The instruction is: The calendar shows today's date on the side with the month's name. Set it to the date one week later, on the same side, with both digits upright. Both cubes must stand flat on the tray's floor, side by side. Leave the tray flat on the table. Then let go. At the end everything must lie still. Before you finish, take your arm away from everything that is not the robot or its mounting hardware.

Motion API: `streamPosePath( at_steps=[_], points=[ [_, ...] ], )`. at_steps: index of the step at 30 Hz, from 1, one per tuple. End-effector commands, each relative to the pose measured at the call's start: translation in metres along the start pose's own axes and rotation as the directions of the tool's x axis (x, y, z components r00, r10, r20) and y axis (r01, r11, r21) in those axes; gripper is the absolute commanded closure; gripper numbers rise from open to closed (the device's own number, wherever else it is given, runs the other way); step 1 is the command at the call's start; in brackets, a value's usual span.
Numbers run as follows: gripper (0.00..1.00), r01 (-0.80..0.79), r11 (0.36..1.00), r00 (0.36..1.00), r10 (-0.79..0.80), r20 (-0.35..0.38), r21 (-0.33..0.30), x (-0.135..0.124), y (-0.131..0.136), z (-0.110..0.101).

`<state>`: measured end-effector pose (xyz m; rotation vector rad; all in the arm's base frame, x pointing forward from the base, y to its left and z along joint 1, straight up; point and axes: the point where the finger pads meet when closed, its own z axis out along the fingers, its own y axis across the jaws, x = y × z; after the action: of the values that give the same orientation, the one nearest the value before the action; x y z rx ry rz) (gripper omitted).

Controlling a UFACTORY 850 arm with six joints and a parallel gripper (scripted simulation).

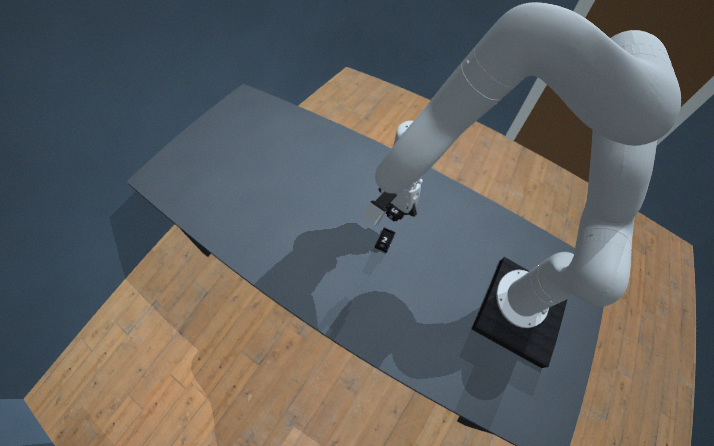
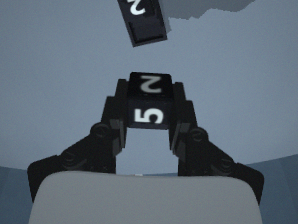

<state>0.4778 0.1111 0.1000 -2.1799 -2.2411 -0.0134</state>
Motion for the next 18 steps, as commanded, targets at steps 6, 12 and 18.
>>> streamPosePath(
  at_steps=[6, 12, 18],
  points=[
    [0.73, -0.301, 0.954, 0.954, 0.301, 0.014, -0.008, -0.016, 0.007, 0.001],
    [0.73, -0.437, 0.900, 0.899, 0.437, 0.012, -0.010, -0.025, 0.009, 0.002],
    [0.73, -0.566, 0.825, 0.825, 0.566, 0.010, -0.012, -0.033, 0.012, 0.002]
  ],
)
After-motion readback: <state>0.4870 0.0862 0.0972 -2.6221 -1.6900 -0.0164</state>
